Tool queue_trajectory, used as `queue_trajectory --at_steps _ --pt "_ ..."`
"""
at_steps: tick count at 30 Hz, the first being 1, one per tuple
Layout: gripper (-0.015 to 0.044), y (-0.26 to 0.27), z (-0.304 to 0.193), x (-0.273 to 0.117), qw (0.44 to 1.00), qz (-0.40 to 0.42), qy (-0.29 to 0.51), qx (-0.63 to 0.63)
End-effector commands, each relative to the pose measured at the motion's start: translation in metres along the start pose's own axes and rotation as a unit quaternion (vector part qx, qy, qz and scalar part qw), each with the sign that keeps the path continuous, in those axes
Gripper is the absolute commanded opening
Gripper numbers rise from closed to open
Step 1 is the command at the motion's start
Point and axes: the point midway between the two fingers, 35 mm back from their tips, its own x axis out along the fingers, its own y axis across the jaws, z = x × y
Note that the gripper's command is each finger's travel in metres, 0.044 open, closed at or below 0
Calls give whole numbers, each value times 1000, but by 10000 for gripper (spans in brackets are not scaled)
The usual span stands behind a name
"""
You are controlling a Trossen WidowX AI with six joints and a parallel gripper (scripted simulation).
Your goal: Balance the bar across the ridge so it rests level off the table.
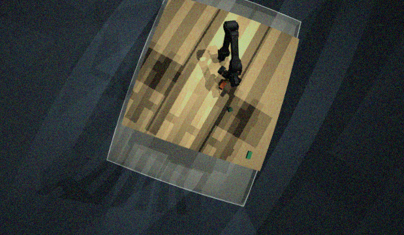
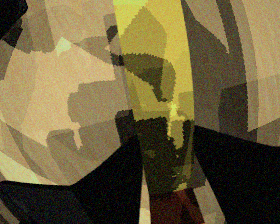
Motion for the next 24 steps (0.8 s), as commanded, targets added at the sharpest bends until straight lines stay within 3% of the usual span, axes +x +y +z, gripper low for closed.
queue_trajectory --at_steps 1,24 --pt "0 1 1 4 1000 2 -2 -1" --pt "0 1 1 0 1000 2 -2 -1"
